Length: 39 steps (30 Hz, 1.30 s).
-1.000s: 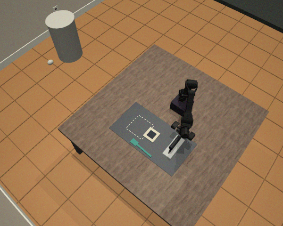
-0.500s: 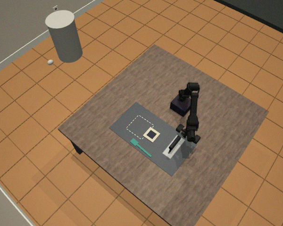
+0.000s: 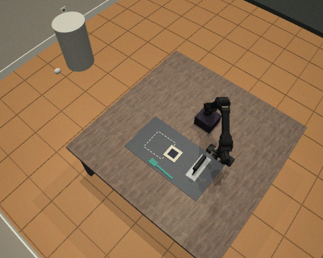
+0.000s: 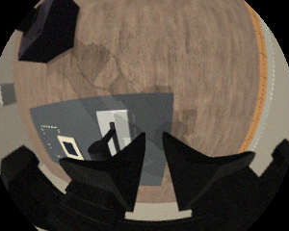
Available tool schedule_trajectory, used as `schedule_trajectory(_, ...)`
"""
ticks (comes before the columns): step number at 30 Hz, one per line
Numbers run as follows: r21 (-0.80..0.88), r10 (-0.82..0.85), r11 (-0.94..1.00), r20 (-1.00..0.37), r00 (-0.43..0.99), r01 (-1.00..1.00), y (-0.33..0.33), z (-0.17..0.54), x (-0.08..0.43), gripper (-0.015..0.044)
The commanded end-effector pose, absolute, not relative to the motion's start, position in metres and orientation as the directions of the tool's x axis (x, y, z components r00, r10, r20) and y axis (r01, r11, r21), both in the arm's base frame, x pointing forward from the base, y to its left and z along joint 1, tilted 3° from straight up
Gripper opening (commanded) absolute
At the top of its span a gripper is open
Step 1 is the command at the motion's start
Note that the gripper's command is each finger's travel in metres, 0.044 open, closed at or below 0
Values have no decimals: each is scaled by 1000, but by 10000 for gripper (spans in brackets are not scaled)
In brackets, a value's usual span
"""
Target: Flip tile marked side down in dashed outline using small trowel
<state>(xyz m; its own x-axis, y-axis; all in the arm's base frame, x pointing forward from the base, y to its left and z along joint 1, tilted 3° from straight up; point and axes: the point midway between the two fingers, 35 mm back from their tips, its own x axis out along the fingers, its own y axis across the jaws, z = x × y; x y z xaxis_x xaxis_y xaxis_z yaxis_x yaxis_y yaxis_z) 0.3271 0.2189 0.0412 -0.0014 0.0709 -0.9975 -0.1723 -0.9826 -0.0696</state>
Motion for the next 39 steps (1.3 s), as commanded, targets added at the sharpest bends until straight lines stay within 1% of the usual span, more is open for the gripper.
schedule_trajectory(1, -72, 73, -983, -997, 1, -168, 221, 42, 327, 100)
schedule_trajectory(7, -70, 71, -983, -997, -1, -170, 220, 41, 327, 100)
schedule_trajectory(11, -70, 71, -983, -997, -1, -170, 220, 41, 327, 0)
schedule_trajectory(24, -70, 71, -983, -997, -1, -170, 220, 41, 327, 0)
schedule_trajectory(28, -70, 71, -983, -997, -1, -170, 220, 41, 327, 100)
schedule_trajectory(39, -70, 71, -983, -997, -1, -170, 220, 41, 327, 100)
